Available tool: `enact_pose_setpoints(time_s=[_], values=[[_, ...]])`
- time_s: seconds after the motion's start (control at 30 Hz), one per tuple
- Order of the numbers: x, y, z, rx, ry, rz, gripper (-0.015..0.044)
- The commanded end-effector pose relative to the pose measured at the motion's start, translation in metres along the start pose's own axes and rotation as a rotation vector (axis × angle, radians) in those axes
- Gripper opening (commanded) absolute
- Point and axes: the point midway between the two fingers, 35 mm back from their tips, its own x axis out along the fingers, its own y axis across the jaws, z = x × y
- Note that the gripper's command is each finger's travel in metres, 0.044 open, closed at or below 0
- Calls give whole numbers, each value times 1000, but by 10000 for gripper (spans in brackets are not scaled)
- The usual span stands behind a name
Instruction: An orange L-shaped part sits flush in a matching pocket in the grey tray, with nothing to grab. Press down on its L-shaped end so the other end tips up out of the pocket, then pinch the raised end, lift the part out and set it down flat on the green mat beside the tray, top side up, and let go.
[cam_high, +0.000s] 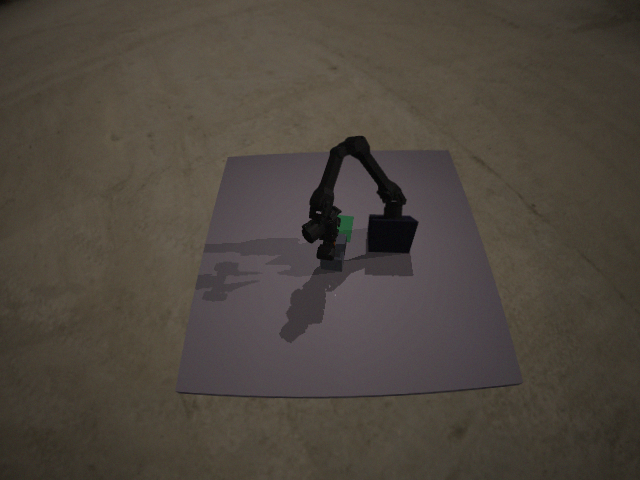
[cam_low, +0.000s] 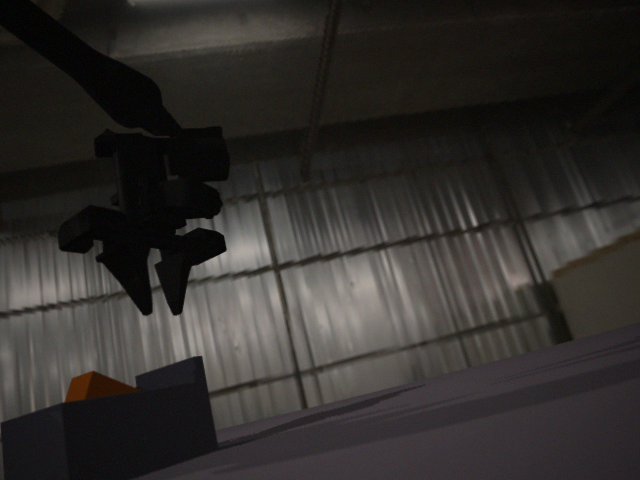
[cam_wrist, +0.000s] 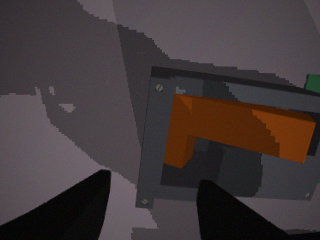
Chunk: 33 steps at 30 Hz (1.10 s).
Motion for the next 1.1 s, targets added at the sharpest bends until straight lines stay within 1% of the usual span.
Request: enact_pose_setpoints(time_s=[0.0, 0.1, 0.17, 0.47, 1.07], values=[[21, -1, 0, -2, 4, -5, 180], [59, -3, -2, -1, 9, -9, 180], [72, -4, -3, 0, 11, -11, 180], [74, -4, -3, 0, 11, -11, 180], [104, -5, -4, 0, 11, -12, 180]])
